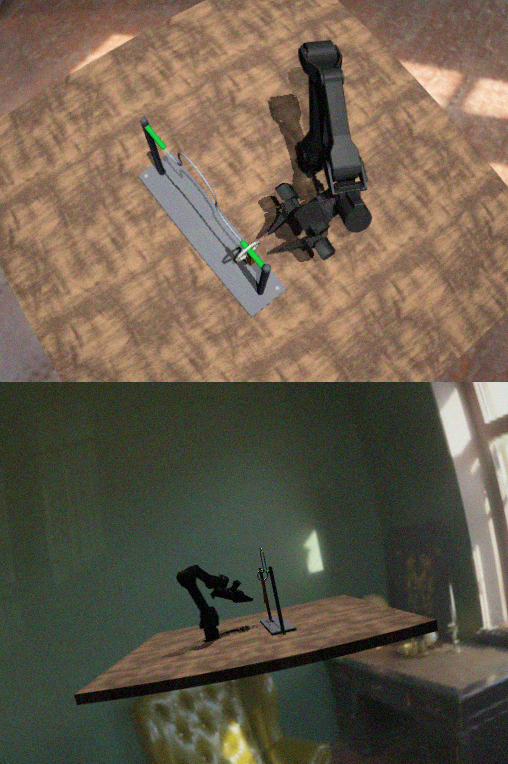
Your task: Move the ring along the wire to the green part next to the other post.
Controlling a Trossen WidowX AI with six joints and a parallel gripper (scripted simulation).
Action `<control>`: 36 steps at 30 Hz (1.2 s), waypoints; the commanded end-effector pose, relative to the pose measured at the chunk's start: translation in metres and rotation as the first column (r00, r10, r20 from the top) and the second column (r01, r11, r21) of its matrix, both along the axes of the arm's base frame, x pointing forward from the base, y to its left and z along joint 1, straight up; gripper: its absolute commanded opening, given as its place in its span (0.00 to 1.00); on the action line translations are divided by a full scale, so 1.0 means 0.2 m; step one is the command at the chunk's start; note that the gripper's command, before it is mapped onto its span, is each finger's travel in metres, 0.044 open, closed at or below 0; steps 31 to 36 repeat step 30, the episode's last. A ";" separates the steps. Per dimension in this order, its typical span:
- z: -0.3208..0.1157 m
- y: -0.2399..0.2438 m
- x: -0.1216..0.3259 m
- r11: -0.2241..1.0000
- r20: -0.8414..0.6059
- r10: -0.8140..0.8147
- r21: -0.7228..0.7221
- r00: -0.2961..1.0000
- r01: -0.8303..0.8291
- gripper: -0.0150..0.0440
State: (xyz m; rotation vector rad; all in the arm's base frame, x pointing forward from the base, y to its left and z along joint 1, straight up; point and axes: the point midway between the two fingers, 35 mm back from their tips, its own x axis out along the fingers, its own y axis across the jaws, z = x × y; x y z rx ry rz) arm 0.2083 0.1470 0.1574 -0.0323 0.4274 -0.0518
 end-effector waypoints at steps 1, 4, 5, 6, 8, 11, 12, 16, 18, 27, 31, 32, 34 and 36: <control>0.04 0.02 -0.10 1.000 -0.002 0.004 0.005 1.000 -0.004 0.75; 0.10 0.01 -0.18 1.000 0.013 0.009 0.003 1.000 -0.009 0.88; 0.10 0.01 -0.19 1.000 0.015 0.010 0.003 1.000 -0.010 0.93; 0.10 0.01 -0.19 1.000 0.015 0.010 0.003 1.000 -0.010 0.97; 0.10 0.01 -0.19 1.000 0.015 0.010 0.003 1.000 -0.010 1.00; 0.10 0.01 -0.19 1.000 0.015 0.010 0.003 1.000 -0.010 1.00; 0.10 0.01 -0.19 1.000 0.015 0.010 0.003 1.000 -0.010 1.00; 0.10 0.01 -0.19 1.000 0.015 0.010 0.003 1.000 -0.010 1.00; 0.10 0.01 -0.19 1.000 0.015 0.010 0.003 1.000 -0.010 1.00; 0.10 0.01 -0.19 1.000 0.015 0.010 0.003 1.000 -0.010 1.00; 0.10 0.01 -0.19 1.000 0.015 0.010 0.003 1.000 -0.010 1.00; 0.10 0.01 -0.19 1.000 0.015 0.010 0.003 1.000 -0.010 1.00; 0.10 0.01 -0.19 1.000 0.015 0.010 0.003 1.000 -0.010 1.00; 0.10 0.01 -0.19 1.000 0.015 0.010 0.003 1.000 -0.010 1.00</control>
